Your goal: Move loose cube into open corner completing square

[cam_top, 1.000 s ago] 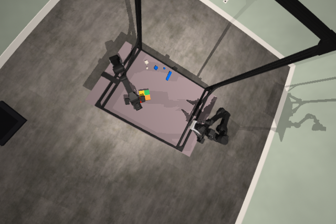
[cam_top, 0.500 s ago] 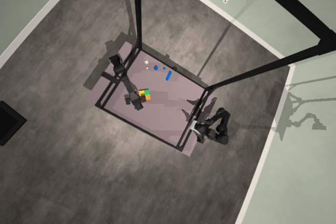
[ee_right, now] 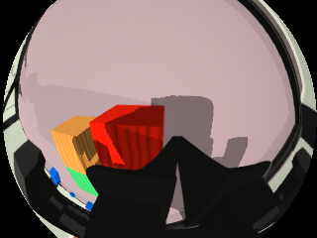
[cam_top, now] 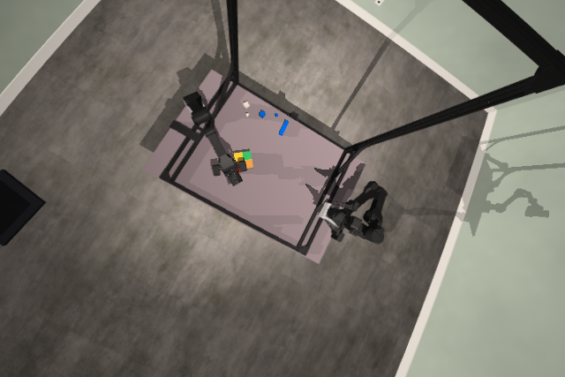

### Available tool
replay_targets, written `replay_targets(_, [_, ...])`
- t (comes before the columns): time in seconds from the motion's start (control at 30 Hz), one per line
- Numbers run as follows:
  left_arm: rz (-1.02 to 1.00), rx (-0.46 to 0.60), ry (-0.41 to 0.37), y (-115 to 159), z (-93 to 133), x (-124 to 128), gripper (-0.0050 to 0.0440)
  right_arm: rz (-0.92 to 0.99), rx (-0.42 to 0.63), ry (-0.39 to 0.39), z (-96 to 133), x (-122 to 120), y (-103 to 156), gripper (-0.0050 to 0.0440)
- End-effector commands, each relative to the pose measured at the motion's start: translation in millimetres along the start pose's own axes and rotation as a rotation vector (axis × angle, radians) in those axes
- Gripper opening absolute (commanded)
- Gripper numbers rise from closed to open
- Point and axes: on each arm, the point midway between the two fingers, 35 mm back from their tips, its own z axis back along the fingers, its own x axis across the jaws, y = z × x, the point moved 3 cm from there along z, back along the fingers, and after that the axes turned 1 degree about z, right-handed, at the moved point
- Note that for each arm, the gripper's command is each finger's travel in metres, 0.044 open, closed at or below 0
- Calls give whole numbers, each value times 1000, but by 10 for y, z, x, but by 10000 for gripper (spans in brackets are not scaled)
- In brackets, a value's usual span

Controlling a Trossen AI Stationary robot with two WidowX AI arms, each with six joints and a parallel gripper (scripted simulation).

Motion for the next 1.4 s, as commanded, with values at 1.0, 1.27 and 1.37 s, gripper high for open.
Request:
replay_targets(1.0, [3, 0, 2, -1, 1, -3, 400, 0, 0, -1, 1, -26, -11, 0])
replay_targets(1.27, [3, 0, 2, -1, 1, -3, 400, 1, -1, 0, 1, -366, 5, 0])
replay_targets(1.37, [3, 0, 2, -1, 1, -3, 400, 1, -1, 0, 1, -366, 5, 0])
